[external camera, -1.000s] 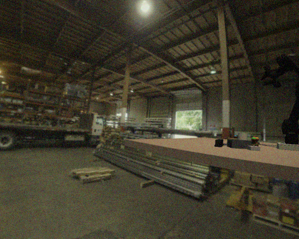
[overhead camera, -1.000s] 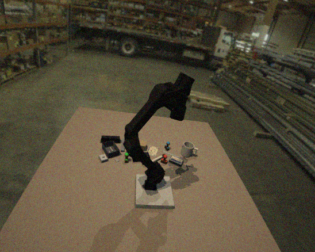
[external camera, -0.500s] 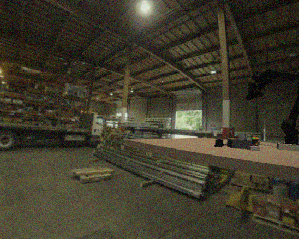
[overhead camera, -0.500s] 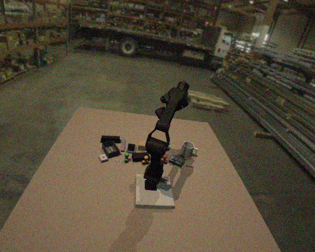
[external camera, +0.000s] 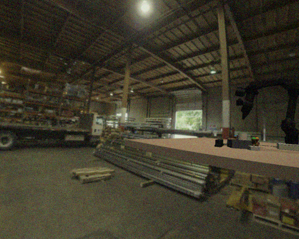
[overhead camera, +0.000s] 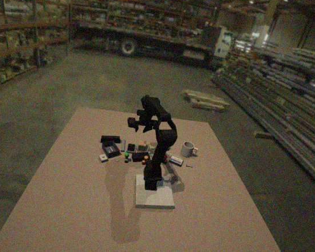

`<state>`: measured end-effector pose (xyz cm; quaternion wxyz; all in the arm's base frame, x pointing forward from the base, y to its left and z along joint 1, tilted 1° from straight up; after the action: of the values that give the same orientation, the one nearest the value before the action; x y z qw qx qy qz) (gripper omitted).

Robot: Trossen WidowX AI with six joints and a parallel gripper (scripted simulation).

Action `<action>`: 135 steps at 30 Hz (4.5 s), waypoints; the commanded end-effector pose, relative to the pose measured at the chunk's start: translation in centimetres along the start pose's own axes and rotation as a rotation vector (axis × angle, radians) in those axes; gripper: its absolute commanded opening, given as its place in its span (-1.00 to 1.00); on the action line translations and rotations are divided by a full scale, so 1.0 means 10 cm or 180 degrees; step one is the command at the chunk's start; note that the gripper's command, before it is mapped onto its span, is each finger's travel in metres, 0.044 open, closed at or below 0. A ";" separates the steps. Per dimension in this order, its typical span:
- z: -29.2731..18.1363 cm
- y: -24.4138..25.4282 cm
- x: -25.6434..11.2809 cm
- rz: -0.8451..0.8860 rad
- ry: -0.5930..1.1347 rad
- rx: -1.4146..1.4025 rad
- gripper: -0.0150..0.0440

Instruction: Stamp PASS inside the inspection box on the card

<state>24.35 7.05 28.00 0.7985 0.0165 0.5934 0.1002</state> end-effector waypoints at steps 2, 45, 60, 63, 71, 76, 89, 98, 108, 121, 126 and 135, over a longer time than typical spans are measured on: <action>-0.30 0.50 0.59 -0.0262 0.0595 0.0450 0.27; -0.67 0.68 1.33 -0.0534 0.0812 0.0657 0.27; -0.75 0.64 1.55 -0.0534 0.0813 0.0657 0.27; -0.76 0.63 1.57 -0.0534 0.0813 0.0657 0.27; -0.75 0.64 1.55 -0.0510 0.0798 0.0644 0.09; -0.75 0.64 1.55 -0.0510 0.0798 0.0644 -0.09; -0.74 0.64 1.52 -0.0508 0.0798 0.0644 -0.49; -0.73 0.65 1.49 -0.0506 0.0798 0.0645 -0.49; -0.71 0.66 1.44 -0.0504 0.0798 0.0645 -0.49; -0.69 0.67 1.38 -0.0501 0.0798 0.0645 -0.49; -0.68 0.67 1.36 -0.0499 0.0798 0.0646 -0.49; -0.67 0.68 1.32 -0.0497 0.0798 0.0646 -0.49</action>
<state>20.70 15.43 14.22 0.7167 0.0365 0.6960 -0.0241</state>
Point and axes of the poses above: the point midway between the two fingers, 35 mm back from their tips, its own x axis out along the fingers, its own y axis across the jaws, z = x × y, the point moved 9 cm from there along -x, back along the fingers, and after that the axes turned 7 degrees about x, right-handed, at the moved point
